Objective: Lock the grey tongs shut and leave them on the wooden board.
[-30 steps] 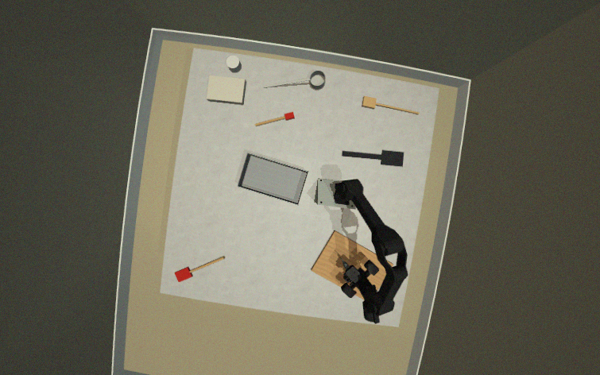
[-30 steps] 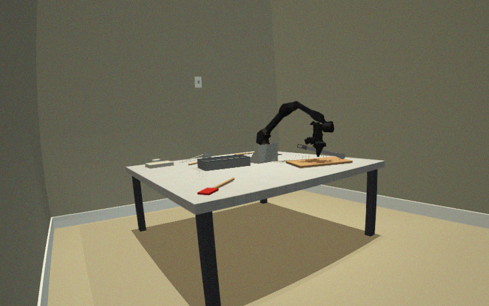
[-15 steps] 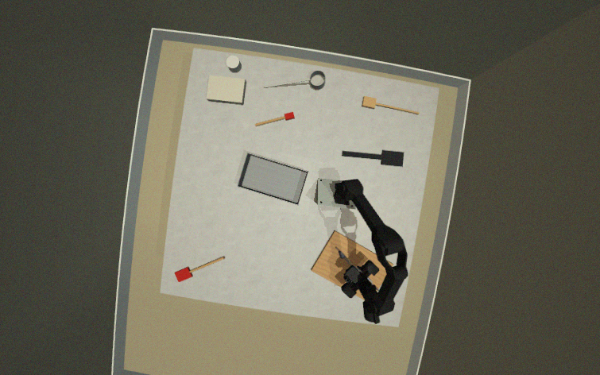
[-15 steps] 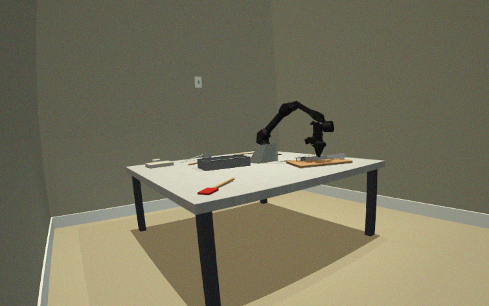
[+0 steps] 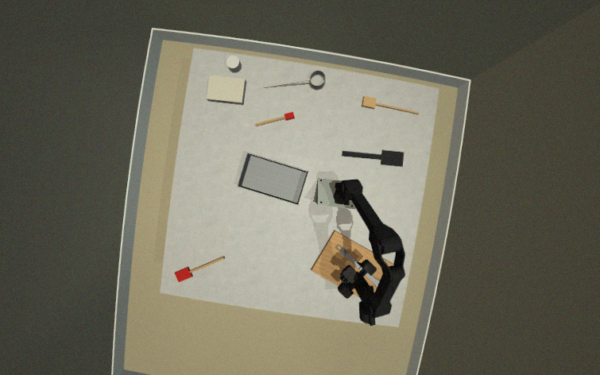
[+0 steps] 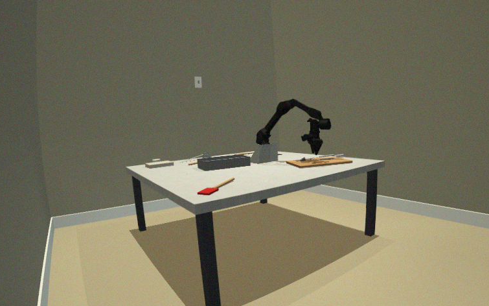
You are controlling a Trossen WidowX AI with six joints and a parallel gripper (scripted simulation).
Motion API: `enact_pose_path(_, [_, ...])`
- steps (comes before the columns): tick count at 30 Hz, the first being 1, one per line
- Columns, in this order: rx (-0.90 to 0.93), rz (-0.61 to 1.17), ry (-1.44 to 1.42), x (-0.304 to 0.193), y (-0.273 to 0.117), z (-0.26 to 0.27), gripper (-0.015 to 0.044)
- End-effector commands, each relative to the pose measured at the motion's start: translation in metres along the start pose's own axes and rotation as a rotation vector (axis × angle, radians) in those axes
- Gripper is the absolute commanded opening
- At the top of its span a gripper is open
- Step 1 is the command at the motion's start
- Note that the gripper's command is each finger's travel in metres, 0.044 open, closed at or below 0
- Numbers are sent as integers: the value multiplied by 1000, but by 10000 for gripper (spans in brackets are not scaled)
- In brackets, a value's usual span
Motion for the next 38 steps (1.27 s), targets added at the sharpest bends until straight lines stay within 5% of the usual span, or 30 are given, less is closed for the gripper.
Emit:
enact_pose_path(1, [13,25,12,43,-44,17,440])
enact_pose_path(8, [11,21,17,127,-94,31,440])
enact_pose_path(15, [11,21,18,127,-96,32,440])
enact_pose_path(23, [16,37,30,131,-144,29,440])
enact_pose_path(38, [16,37,30,131,-144,29,440])
Point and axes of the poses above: the point midway between the two fingers, 35 mm back from their tips, its own y axis out along the fingers, its own z axis across the jaws, x = y × z, the point moved 9 cm from there along -y, back along the fingers, and after that the axes turned 1 degree about y, right-handed, at the moved point
